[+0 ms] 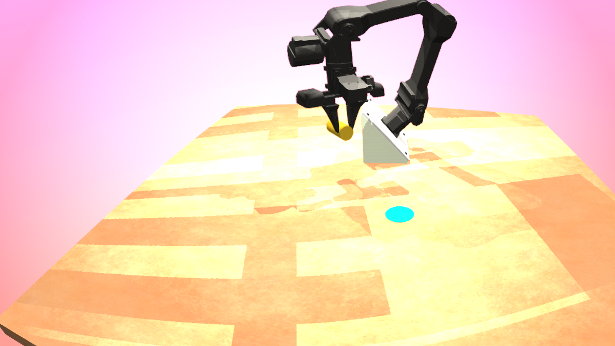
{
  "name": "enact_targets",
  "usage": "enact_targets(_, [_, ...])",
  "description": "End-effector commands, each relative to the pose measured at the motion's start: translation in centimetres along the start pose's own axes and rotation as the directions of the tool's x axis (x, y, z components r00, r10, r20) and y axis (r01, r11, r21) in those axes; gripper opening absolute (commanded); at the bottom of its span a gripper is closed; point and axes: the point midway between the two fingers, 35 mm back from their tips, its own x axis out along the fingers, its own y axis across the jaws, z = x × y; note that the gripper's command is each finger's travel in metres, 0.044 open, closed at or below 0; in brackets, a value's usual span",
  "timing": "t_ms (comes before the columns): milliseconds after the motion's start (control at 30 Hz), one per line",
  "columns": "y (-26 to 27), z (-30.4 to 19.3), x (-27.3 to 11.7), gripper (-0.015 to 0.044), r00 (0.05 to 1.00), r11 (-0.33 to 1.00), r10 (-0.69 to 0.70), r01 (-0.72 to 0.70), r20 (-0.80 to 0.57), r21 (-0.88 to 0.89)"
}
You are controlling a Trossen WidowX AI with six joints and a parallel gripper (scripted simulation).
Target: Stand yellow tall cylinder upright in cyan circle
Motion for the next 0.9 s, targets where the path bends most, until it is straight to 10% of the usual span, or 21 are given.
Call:
enact_targets(0, [-0.1, 0.4, -0.5, 0.0105, 1.000, 1.000, -0.002, 0.002, -0.006, 0.017])
enact_targets(867, [-0.5, 7.8, -2.0, 0.0105, 1.000, 0.901, -0.015, 0.018, -0.010, 0.434])
